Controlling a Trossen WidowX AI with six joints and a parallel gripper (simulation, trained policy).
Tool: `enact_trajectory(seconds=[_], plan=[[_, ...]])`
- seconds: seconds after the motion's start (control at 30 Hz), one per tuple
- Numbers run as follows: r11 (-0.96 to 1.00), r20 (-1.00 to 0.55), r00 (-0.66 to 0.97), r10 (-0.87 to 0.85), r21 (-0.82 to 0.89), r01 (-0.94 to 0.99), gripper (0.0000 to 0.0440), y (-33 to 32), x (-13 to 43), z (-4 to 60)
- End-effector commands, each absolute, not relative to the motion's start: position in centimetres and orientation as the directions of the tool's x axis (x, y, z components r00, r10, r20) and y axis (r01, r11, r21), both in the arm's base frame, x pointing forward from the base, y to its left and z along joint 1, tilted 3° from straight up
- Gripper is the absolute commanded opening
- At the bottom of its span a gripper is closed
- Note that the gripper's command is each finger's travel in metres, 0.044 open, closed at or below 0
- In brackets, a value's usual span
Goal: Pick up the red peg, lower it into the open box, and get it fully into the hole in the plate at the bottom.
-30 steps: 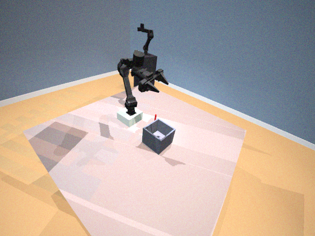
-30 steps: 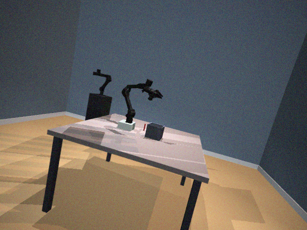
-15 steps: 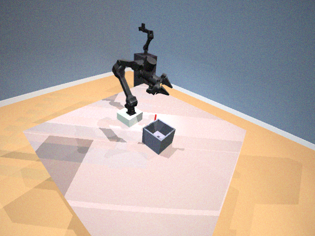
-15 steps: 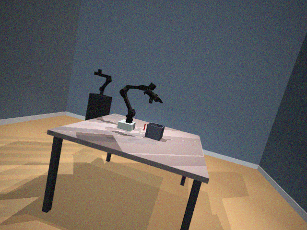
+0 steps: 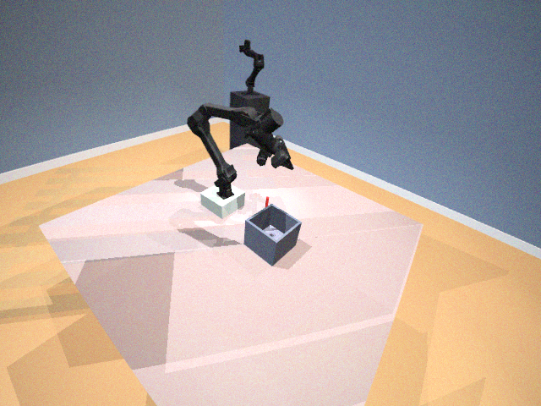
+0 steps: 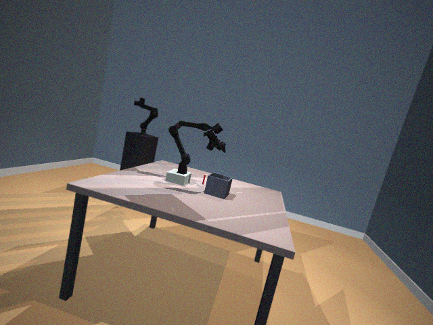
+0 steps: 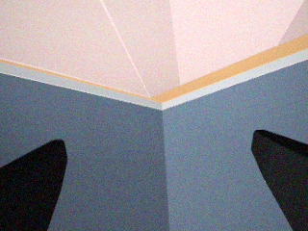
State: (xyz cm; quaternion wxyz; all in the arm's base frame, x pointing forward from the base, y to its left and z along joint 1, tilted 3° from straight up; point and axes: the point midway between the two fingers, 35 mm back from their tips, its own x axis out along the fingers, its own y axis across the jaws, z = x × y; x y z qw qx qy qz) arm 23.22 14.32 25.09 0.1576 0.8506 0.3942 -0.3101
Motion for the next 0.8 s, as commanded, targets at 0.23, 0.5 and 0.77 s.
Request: enact_trajectory(seconds=[0.23,0.5,0.77], plan=[[-0.434,-0.795,0.302,0.526,0.055,0.899,0.0396,16.2,19.7,20.2],[-0.274,-0.878,0.168,0.448,0.045,0.961,0.0400,16.7,17.4,17.0],[-0.127,-0.936,0.053,0.348,0.009,0.992,0.0421,16.5,15.5,14.0]])
